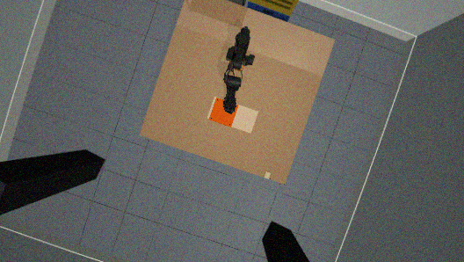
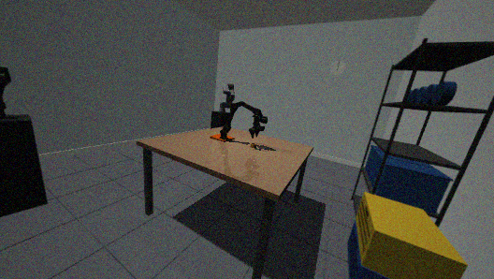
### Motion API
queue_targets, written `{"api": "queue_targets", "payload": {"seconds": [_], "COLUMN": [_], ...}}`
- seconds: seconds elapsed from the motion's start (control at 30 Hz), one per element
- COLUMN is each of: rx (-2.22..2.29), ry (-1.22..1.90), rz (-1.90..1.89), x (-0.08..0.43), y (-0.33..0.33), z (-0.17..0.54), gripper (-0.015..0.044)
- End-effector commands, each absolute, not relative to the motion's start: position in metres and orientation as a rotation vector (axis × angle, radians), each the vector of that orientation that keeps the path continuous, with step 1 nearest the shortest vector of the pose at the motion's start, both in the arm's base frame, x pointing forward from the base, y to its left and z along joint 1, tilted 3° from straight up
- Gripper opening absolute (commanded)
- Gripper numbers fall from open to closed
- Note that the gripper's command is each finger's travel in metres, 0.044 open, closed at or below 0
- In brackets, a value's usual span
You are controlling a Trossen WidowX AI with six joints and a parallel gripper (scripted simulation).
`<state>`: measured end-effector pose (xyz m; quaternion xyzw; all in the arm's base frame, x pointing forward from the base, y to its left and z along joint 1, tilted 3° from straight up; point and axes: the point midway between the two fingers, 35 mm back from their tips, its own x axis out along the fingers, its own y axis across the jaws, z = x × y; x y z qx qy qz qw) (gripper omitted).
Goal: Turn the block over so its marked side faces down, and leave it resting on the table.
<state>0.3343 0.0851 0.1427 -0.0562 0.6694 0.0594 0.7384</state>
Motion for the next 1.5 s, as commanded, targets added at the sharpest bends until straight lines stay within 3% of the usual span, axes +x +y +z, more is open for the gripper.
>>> {"api": "queue_targets", "payload": {"seconds": [0.0,0.17,1.33,1.47], "rx": [-0.1,-0.1,-0.1,-0.1], "ry": [1.483,1.483,1.483,1.483], "rz": [0.114,0.114,0.114,0.114], "x": [0.333,0.34,0.343,0.343], "y": [0.083,0.086,0.086,0.086], "z": [0.142,0.107,0.06,0.06], "gripper": [0.044,0.044,0.044,0.0335]}}
